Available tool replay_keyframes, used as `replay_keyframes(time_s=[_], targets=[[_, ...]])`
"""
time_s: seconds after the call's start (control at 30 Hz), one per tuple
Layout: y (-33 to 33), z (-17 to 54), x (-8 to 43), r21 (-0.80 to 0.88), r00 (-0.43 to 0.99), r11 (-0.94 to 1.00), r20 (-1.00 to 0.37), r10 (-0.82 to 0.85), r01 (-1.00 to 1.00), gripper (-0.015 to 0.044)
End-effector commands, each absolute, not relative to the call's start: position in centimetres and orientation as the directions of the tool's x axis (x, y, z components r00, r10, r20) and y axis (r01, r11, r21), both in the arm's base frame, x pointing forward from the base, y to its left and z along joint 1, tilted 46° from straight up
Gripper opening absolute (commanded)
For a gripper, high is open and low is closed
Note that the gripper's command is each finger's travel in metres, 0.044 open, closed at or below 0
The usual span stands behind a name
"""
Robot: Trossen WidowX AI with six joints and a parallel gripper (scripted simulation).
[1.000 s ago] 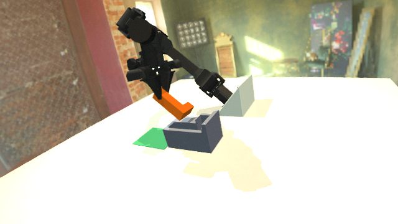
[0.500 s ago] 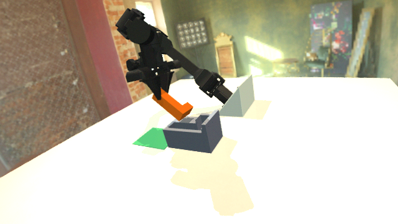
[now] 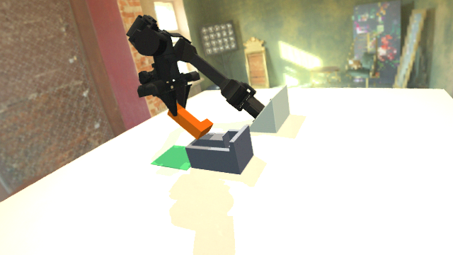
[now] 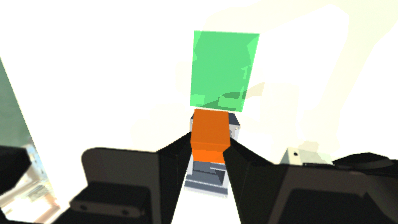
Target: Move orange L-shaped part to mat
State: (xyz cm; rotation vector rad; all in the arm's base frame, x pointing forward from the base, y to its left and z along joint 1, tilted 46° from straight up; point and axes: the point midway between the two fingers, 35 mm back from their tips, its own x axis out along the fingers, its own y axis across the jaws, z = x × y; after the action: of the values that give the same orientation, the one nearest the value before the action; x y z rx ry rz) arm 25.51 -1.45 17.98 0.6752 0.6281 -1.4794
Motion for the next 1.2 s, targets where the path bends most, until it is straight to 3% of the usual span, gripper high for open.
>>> replay_keyframes(time_s=[0.0,1.17], targets=[[-2.1,18.6,25.5,0.032,0.011,-0.018,-0.739,-0.674,0.999,0.0],[-7.1,20.7,24.7,-0.001,-0.04,-0.056,-0.719,-0.694,0.998,0.0]])
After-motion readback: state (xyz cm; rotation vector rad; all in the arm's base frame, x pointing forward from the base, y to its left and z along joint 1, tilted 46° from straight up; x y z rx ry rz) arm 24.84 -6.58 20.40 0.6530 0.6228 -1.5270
